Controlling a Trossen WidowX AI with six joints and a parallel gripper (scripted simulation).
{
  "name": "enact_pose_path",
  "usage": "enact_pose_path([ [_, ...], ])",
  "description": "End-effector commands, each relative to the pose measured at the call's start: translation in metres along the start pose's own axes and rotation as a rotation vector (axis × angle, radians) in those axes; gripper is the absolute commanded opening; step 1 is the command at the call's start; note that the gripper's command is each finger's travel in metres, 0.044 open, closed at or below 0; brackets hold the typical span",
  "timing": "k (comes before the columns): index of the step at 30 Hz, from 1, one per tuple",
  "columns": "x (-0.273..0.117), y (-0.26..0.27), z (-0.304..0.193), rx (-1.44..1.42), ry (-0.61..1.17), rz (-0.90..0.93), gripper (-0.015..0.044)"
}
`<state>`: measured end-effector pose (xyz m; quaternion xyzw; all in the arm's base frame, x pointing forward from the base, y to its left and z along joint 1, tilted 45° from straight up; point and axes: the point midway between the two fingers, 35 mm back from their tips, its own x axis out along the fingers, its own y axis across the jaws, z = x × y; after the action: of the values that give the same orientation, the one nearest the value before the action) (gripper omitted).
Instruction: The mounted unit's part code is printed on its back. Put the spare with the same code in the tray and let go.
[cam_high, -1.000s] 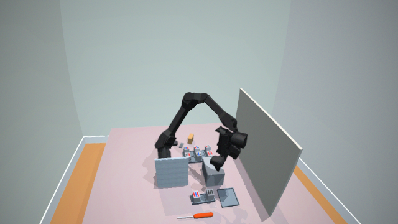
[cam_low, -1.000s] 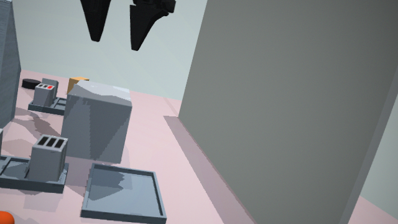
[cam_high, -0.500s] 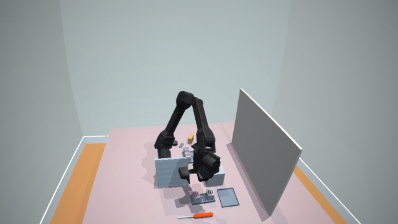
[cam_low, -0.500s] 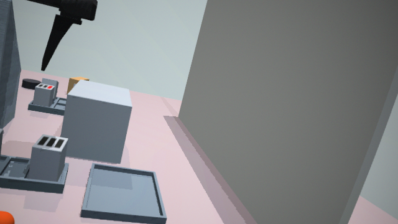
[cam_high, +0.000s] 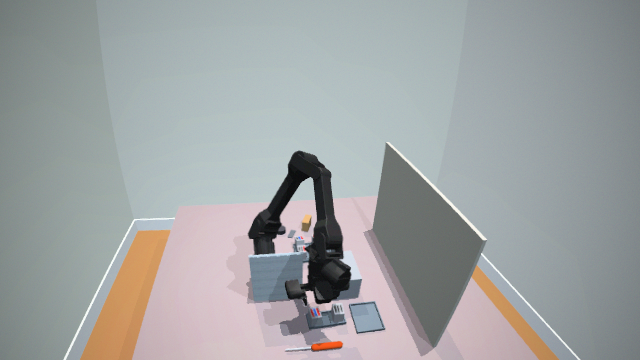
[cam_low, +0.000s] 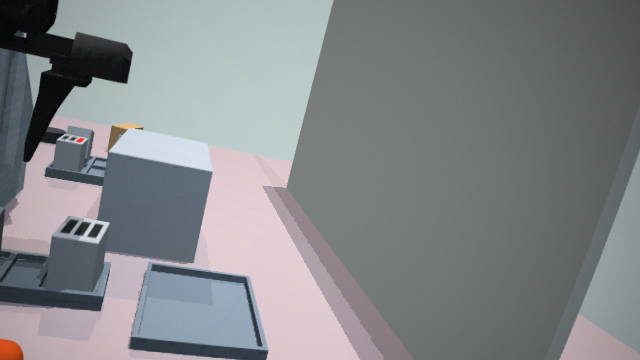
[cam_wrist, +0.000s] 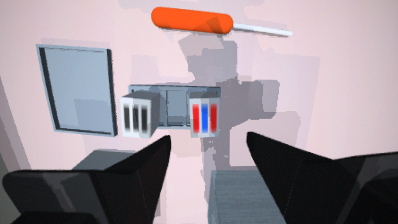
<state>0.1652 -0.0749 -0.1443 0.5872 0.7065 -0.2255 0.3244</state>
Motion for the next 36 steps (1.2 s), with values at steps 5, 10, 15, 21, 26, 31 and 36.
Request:
enact_pose_path([
  [5, 0.006, -0.001, 0.001, 0.006, 0.005, 0.001, 0.0300],
  [10, 0.014, 0.000, 0.001, 0.006, 0.004, 0.001, 0.0300],
  [15, 0.022, 0.001, 0.002, 0.006, 0.004, 0.001, 0.0300],
  [21, 0.032, 0.001, 0.002, 0.006, 0.004, 0.001, 0.0300],
  [26, 0.041, 0.001, 0.002, 0.006, 0.004, 0.001, 0.0300],
  [31, 0.049, 0.002, 0.002, 0.006, 0.004, 0.002, 0.0300],
  [36, 0.057, 0.001, 0.001, 0.006, 0.005, 0.002, 0.0300],
])
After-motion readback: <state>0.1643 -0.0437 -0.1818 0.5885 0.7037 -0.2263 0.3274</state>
